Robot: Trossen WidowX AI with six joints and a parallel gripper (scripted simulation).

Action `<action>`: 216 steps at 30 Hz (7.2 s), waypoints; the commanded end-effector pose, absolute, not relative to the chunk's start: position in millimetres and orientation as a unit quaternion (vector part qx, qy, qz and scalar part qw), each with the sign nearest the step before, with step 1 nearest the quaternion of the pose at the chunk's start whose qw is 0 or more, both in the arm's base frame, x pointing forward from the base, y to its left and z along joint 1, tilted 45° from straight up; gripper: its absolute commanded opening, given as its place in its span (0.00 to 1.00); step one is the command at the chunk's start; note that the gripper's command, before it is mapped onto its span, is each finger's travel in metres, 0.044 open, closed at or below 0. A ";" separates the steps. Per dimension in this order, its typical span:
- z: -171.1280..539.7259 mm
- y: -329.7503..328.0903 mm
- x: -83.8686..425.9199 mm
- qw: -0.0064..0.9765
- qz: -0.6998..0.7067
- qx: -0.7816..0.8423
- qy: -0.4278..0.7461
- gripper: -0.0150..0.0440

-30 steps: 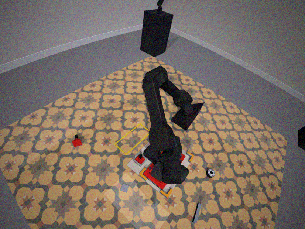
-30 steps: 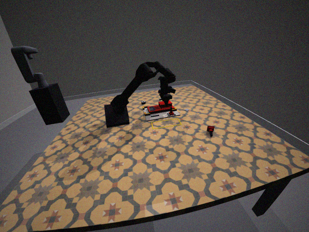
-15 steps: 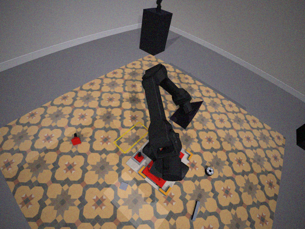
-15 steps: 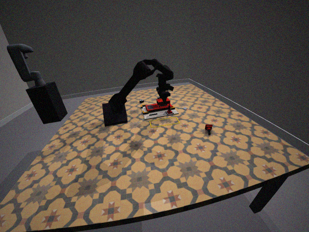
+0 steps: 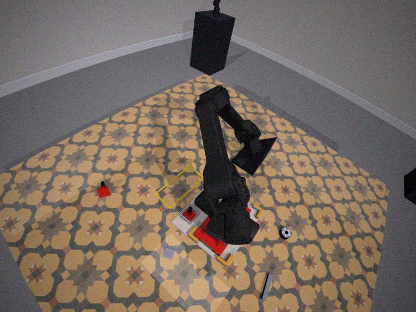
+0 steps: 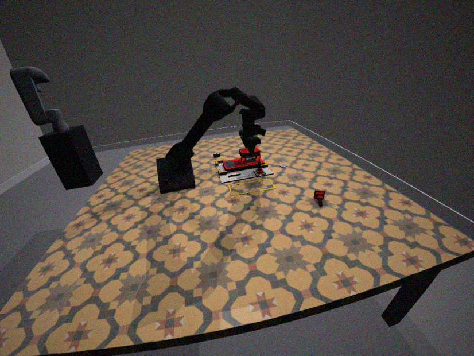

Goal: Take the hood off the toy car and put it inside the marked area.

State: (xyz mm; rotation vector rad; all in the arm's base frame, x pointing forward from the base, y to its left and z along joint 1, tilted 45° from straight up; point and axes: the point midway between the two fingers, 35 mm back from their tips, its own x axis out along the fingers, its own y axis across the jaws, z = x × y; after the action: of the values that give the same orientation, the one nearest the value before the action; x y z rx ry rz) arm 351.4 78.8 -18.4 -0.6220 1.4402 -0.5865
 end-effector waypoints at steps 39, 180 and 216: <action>105.2 5.0 332.0 0.674 -0.254 -0.273 0.638 0.25; 96.1 -107.9 299.1 0.672 -0.262 -0.277 0.635 0.25; 88.1 -117.0 300.0 0.673 -0.264 -0.275 0.634 0.57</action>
State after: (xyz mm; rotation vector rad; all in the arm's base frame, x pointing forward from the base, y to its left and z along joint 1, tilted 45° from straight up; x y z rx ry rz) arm 299.9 -117.2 87.8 -0.6194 1.4279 -0.5949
